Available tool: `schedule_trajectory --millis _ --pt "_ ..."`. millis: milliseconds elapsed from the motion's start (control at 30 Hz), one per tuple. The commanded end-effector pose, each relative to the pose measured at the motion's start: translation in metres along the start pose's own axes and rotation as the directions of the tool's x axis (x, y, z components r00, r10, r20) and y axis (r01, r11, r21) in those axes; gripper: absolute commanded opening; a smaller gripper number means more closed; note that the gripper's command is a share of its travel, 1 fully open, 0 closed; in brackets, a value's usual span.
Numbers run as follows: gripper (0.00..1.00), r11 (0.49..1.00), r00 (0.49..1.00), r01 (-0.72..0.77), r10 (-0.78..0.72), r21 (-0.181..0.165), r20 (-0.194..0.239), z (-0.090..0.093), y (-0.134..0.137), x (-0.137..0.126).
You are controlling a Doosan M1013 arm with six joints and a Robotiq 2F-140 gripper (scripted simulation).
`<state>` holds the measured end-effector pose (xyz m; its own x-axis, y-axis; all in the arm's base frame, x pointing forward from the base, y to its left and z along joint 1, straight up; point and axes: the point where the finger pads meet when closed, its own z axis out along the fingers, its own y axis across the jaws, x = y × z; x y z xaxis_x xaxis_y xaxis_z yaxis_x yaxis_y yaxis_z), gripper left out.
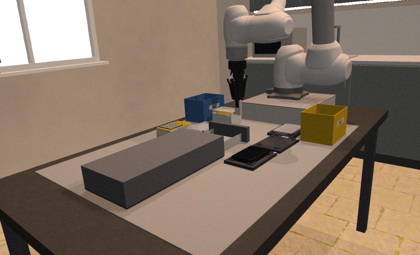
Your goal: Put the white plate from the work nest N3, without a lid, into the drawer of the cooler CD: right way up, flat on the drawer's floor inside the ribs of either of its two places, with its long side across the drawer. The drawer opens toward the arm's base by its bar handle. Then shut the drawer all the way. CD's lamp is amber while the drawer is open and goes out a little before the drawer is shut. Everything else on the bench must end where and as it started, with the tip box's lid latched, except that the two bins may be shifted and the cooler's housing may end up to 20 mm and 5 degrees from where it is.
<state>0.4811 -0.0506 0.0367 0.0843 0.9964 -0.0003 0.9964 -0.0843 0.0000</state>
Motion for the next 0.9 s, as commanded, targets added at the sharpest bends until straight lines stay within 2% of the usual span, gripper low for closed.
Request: schedule_trajectory --millis 0,867 --pt "0.00 1.000 1.000 0.000 0.000 0.000 0.000 0.005 0.000 0.000" --pt "0.00 1.000 1.000 0.000 0.000 0.000 0.000 0.034 0.000 0.000"
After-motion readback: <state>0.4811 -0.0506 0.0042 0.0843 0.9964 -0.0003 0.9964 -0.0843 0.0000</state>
